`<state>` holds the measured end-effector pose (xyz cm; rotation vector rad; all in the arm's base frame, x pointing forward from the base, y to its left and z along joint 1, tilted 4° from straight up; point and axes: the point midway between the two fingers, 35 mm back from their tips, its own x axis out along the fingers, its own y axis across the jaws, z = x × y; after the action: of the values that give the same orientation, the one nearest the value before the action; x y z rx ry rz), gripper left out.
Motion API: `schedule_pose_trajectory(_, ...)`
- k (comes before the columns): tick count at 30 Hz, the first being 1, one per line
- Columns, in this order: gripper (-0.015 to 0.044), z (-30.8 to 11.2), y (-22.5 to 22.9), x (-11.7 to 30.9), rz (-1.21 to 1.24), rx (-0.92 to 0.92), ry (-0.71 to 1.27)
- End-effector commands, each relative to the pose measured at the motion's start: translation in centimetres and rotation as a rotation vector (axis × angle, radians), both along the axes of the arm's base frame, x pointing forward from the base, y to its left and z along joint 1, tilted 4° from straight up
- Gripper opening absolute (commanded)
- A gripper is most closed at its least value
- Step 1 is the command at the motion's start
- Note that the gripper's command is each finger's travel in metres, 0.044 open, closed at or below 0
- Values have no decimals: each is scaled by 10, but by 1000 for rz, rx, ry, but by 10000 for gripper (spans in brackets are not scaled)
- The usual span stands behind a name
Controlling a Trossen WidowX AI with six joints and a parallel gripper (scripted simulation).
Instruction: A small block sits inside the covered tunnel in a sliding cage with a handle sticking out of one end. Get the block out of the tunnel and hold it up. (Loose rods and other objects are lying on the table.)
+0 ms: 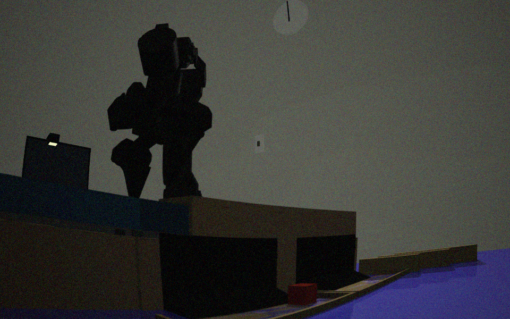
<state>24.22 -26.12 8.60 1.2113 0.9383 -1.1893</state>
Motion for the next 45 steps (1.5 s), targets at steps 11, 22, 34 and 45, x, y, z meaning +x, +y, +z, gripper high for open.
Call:
schedule_pose_trajectory(11,440,-23,2,-1,-5,1,6)
schedule_pose_trajectory(22,414,-32,3,-1,0,1,0)
schedule_pose_trajectory(34,99,-32,3,-1,0,1,0)
schedule_pose_trajectory(45,0,-33,-8,-1,-1,0,2)
